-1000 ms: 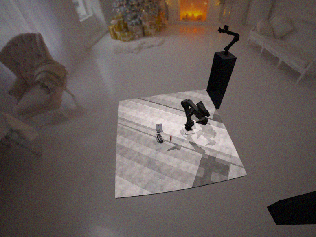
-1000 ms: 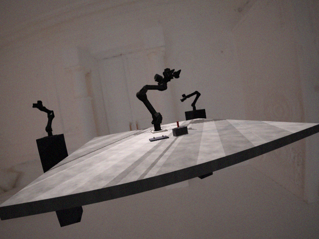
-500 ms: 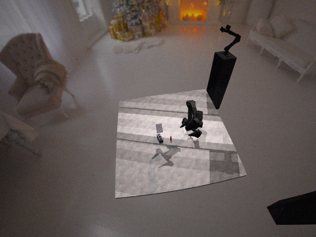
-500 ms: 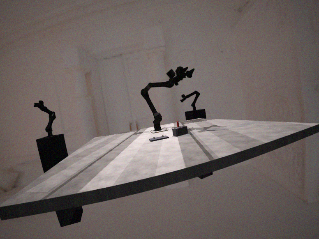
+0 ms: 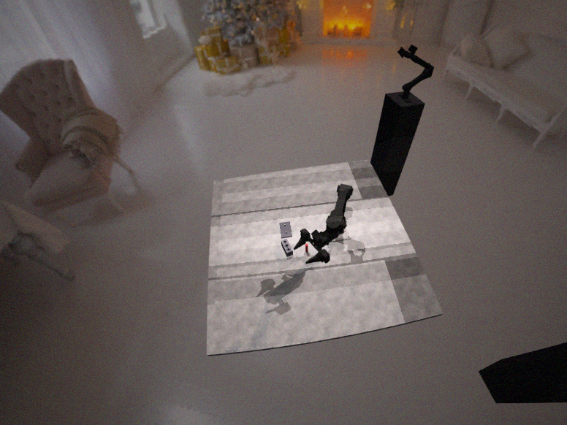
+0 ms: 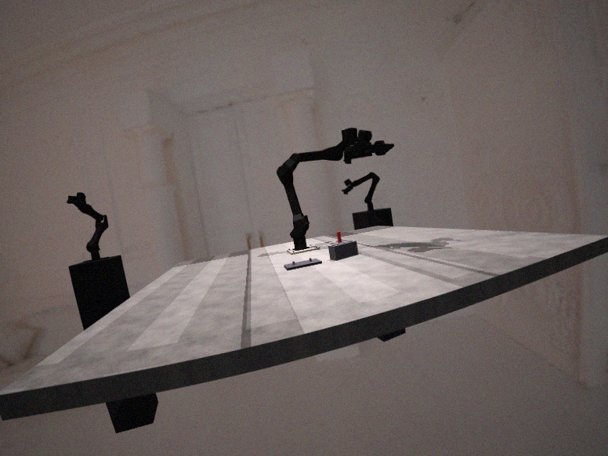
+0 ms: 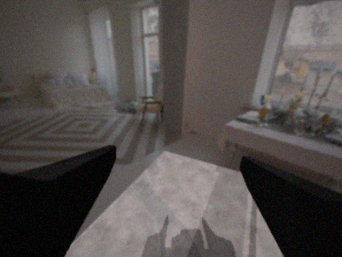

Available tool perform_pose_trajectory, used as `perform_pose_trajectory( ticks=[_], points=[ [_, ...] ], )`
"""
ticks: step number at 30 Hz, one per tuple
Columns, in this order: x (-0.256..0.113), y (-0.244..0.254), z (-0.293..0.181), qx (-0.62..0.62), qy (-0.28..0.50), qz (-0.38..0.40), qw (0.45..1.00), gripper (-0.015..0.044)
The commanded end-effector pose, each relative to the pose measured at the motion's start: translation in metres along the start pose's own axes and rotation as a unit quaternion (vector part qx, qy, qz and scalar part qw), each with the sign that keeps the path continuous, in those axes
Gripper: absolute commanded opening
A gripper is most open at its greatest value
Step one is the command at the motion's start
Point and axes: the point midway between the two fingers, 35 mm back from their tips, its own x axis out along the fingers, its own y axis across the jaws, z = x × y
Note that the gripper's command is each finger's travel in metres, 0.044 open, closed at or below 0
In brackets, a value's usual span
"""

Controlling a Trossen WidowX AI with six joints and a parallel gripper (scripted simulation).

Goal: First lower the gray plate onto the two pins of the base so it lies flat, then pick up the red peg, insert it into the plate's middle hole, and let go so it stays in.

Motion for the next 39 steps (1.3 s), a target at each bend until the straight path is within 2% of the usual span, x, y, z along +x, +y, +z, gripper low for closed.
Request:
perform_pose_trajectory(
  ticks=[1, 8, 15, 21, 28, 39],
  points=[
    [0.037, -0.051, -0.042, 0.071, 0.109, -0.054, 0.990, 0.0440],
    [0.055, -0.115, -0.092, 0.186, 0.230, -0.148, 0.943, 0.0440],
    [0.047, -0.179, -0.136, 0.320, 0.326, -0.272, 0.847, 0.0440],
    [0.020, -0.229, -0.166, 0.437, 0.378, -0.394, 0.714, 0.0440],
    [-0.025, -0.272, -0.187, 0.552, 0.394, -0.536, 0.503, 0.0440],
    [-0.026, -0.270, -0.188, 0.555, 0.393, -0.540, 0.496, 0.0440]
  ],
)
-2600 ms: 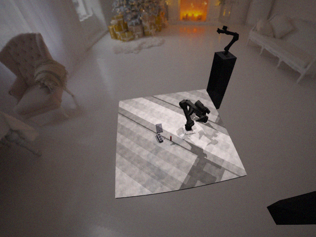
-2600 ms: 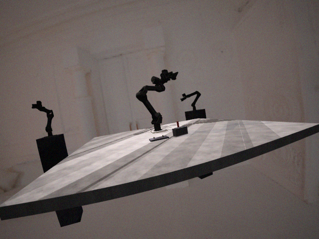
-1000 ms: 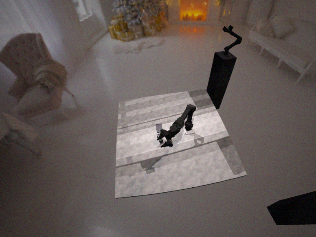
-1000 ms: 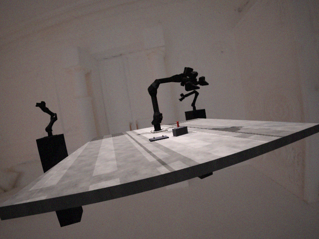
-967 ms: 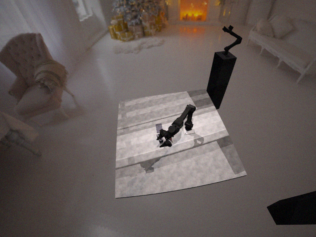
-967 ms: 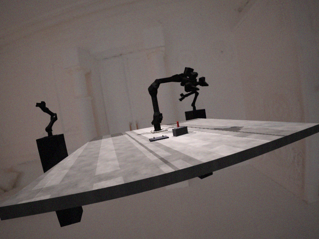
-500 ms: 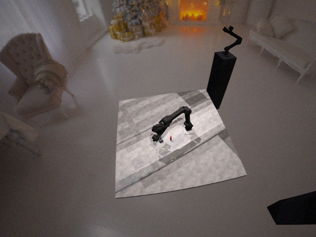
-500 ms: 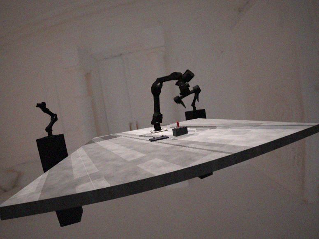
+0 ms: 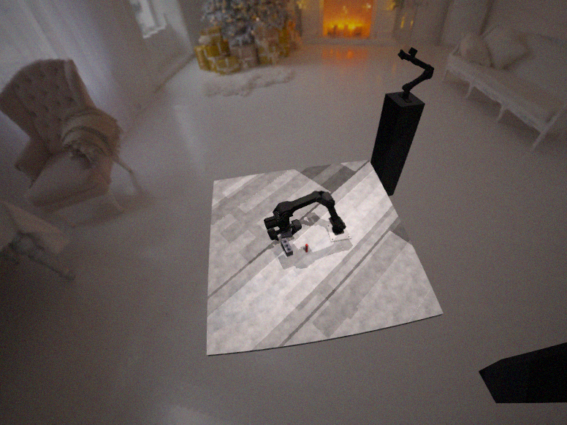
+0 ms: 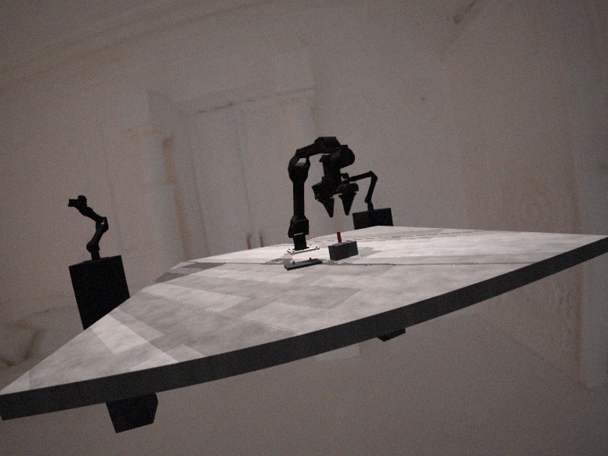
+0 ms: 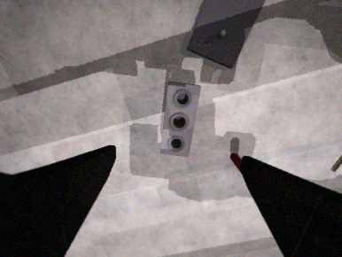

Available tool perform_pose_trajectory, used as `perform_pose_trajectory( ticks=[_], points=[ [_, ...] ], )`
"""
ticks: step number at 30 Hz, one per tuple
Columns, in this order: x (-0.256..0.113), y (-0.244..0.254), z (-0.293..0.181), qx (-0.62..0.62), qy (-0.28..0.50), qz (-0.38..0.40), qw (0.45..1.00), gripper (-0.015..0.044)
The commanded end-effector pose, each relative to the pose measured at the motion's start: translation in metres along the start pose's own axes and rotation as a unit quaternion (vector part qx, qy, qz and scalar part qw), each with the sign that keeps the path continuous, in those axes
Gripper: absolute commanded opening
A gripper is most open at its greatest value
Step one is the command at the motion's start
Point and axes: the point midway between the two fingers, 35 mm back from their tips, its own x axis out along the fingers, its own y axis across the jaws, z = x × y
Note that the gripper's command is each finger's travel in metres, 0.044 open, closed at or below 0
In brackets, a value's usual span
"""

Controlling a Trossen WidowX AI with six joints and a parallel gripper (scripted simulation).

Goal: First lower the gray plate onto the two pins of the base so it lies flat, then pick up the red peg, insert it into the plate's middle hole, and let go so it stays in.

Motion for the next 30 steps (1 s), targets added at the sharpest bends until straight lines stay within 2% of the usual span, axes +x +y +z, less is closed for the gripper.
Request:
perform_pose_trajectory(
  ticks=[1, 5, 11, 30],
  points=[
    [0.000, -0.003, 0.000, 0.017, 0.007, -0.011, 1.000, 0.0440],
    [0.007, -0.002, 0.000, 0.017, 0.007, -0.010, 1.000, 0.0440],
    [0.063, -0.004, -0.001, 0.017, 0.007, -0.010, 1.000, 0.0440],
    [0.090, -0.004, -0.001, 0.017, 0.007, -0.010, 1.000, 0.0440]
  ],
)
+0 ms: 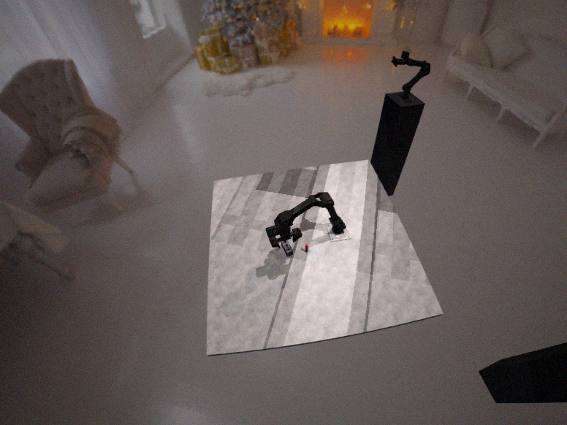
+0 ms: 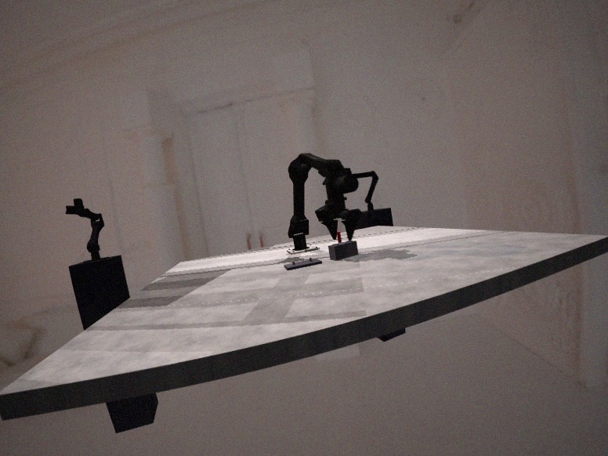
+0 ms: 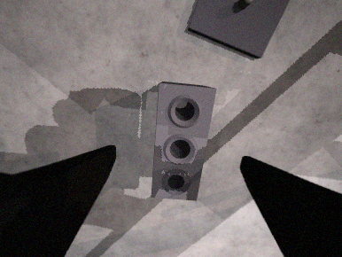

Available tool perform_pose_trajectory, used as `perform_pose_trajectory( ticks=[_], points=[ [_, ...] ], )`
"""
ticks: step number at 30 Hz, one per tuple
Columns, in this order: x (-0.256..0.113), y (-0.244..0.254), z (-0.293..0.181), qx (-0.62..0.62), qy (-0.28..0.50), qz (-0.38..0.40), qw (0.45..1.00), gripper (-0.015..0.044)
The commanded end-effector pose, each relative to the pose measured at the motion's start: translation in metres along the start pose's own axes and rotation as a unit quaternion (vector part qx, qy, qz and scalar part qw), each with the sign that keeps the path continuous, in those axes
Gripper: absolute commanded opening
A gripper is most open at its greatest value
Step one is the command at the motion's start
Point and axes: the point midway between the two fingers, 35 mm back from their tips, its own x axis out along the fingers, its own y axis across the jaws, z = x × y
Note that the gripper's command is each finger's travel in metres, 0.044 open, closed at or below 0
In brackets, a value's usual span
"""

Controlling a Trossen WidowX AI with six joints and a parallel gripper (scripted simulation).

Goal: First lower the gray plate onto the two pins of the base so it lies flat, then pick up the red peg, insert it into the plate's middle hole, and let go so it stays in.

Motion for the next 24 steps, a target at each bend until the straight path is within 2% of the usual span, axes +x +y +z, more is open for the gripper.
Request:
perform_pose_trajectory(
  ticks=[1, 24],
  points=[
    [0.008, 0.000, 0.000, 0.002, 0.002, -0.001, 1.000, 0.0440],
    [0.046, -0.001, 0.000, 0.002, 0.002, -0.002, 1.000, 0.0440]
  ],
)
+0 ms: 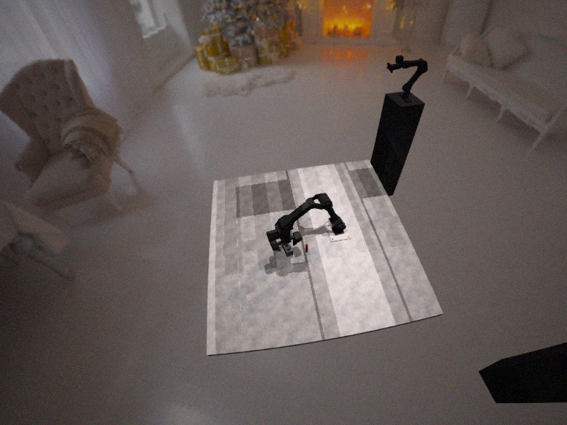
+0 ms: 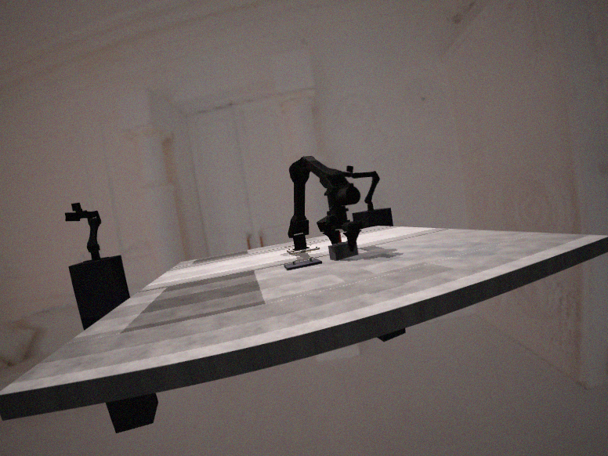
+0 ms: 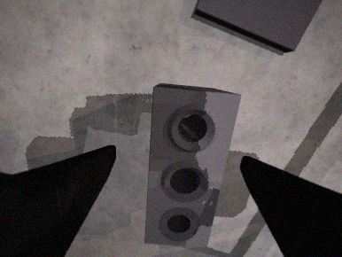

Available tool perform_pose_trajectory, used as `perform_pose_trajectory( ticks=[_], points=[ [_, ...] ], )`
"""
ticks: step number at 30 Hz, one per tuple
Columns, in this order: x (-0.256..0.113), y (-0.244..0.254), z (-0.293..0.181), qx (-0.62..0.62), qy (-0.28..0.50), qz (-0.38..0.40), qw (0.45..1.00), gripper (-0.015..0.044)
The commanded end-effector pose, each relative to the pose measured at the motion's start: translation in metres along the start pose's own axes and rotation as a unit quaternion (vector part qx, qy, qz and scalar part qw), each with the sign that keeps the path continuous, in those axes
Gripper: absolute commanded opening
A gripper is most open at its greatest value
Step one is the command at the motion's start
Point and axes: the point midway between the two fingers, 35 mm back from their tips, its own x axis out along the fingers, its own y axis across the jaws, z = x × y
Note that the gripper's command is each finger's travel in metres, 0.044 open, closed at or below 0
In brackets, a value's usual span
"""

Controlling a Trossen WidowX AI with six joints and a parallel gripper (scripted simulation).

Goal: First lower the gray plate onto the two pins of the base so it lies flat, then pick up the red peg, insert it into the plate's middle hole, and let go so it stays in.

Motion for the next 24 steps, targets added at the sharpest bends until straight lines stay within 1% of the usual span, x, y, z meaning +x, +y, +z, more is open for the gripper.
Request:
perform_pose_trajectory(
  ticks=[1, 8, 19, 24],
  points=[
    [0.0088, -0.0010, -0.0005, 0.001, 0.002, -0.002, 1.000, 0.0440],
    [0.0175, -0.0019, -0.0005, 0.001, 0.002, -0.002, 1.000, 0.0440],
    [0.0175, -0.0019, -0.0005, 0.001, 0.002, -0.002, 1.000, 0.0151],
    [0.0175, -0.0019, -0.0005, 0.001, 0.002, -0.002, 1.000, 0.0118]
  ],
)
